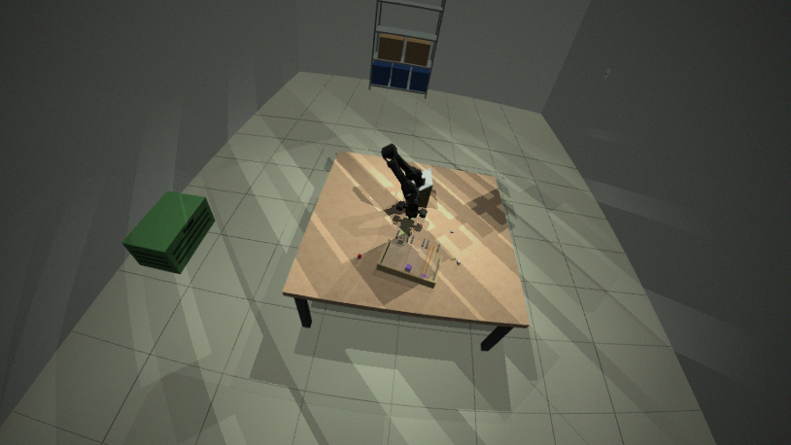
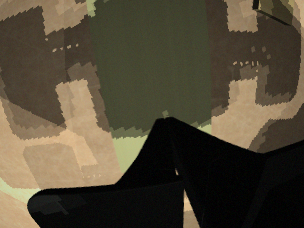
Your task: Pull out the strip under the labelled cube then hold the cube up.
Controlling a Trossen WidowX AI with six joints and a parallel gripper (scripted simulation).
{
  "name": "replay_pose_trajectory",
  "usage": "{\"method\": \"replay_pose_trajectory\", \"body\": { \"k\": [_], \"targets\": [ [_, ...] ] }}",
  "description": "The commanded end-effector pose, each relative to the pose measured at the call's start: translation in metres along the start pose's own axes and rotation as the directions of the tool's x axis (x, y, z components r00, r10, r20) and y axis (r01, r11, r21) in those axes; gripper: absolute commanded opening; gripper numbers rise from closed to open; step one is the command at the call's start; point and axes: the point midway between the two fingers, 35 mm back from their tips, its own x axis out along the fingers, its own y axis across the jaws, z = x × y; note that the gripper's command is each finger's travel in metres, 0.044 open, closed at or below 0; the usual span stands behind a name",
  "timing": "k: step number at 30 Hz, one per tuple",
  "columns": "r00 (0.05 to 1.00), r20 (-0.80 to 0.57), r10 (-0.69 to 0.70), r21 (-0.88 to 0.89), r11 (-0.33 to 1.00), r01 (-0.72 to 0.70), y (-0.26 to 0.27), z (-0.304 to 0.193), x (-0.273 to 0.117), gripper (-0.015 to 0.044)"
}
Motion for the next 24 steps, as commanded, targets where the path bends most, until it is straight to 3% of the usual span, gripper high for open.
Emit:
{"method": "replay_pose_trajectory", "body": {
  "k": [1, 5, 9, 13, 18, 24],
  "targets": [
    [1.0, -0.026, -0.008, -0.006, 1.0, 0.008, -0.002, -0.009, 0.003, 0.0],
    [1.0, -0.005, 0.001, -0.001, 1.0, -0.001, 0.001, 0.001, -0.006, 0.0],
    [1.0, -0.024, -0.005, -0.005, 1.0, 0.004, 0.001, 0.003, -0.04, 0.0],
    [1.0, -0.025, -0.005, -0.005, 1.0, 0.005, 0.001, 0.003, -0.042, 0.0],
    [1.0, -0.024, -0.005, -0.17, 0.985, 0.001, 0.002, 0.024, -0.042, 0.0131],
    [1.0, -0.023, -0.005, -0.18, 0.984, 0.001, 0.003, 0.043, -0.043, 0.0289]
  ]
}}
